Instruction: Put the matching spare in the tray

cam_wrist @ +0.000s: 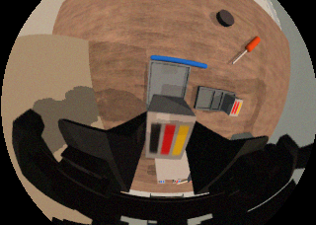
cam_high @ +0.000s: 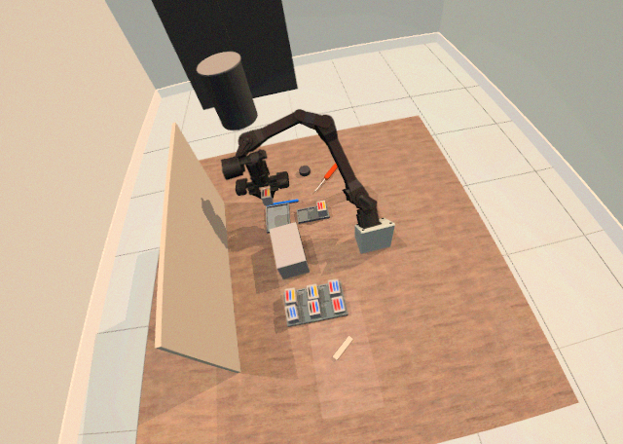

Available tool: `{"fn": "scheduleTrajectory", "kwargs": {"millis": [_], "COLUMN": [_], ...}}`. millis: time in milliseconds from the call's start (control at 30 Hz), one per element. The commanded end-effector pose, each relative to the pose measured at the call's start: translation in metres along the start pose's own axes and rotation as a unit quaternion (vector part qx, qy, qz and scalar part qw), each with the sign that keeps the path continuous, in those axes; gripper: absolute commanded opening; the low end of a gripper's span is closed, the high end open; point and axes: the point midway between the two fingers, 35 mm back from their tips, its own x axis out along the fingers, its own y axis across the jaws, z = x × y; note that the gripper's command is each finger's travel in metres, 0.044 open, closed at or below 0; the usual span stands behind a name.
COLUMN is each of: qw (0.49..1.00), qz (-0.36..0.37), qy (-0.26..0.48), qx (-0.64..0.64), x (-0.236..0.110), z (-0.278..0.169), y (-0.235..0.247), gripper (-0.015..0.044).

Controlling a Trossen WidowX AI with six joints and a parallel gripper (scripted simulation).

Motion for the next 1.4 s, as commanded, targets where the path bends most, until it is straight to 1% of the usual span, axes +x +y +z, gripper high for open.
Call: {"fn": "scheduleTrajectory", "kwargs": {"millis": [0,1367], "qw": [1.000,1.000], "qz": [-0.003,-0.003], "qy": [-0.001,0.000], "qx": [-0.004,-0.004], "x": [0.005,0.040], "z": [-0.001,-0.001], "y": [-0.001,0.001], "gripper": [0.0000,0.0000]}}
